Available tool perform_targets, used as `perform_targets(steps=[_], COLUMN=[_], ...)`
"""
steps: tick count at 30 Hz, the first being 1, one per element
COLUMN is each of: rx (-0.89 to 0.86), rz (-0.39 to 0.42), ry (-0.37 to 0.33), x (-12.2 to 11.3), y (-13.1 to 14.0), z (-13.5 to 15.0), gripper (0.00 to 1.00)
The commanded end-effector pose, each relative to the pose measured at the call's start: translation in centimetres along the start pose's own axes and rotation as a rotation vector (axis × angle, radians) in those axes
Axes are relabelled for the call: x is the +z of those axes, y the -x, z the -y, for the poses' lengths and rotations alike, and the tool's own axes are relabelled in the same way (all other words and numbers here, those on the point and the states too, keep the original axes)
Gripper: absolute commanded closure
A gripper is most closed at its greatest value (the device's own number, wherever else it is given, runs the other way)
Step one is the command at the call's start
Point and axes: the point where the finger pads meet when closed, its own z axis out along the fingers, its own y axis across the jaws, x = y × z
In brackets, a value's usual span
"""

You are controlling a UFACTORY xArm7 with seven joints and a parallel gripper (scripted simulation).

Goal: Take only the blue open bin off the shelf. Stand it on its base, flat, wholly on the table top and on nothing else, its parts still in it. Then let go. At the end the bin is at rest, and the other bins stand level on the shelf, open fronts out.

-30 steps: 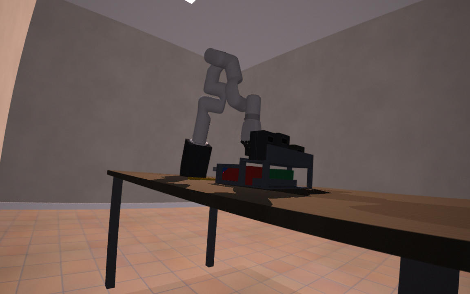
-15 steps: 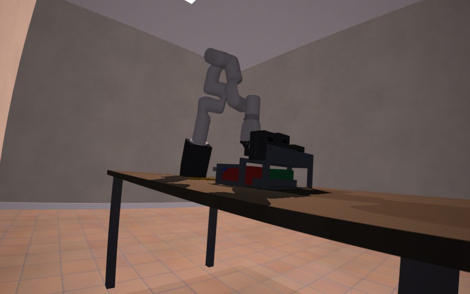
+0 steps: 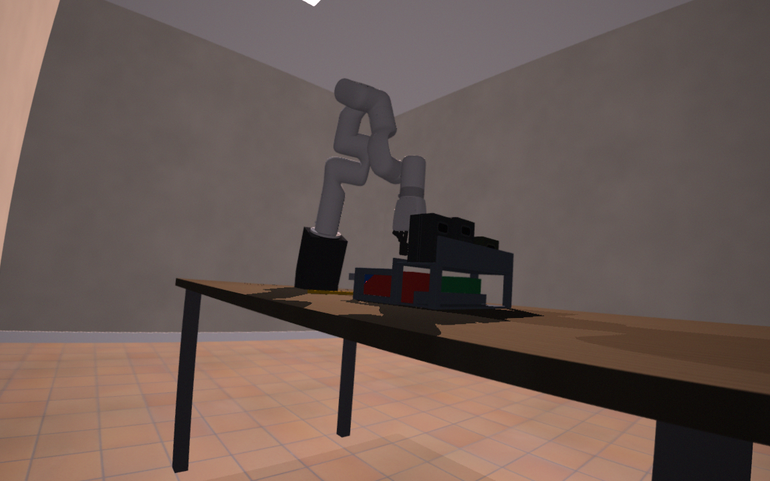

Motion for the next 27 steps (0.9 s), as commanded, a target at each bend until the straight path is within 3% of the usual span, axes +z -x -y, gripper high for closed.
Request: perform_targets(steps=[1,27], rx=[0.0,0.0], rz=[0.001,0.001], ry=[0.003,0.003], x=[-0.1,1.0], y=[0.0,0.0], z=[0.0,0.1], gripper=[0.67,0.67])
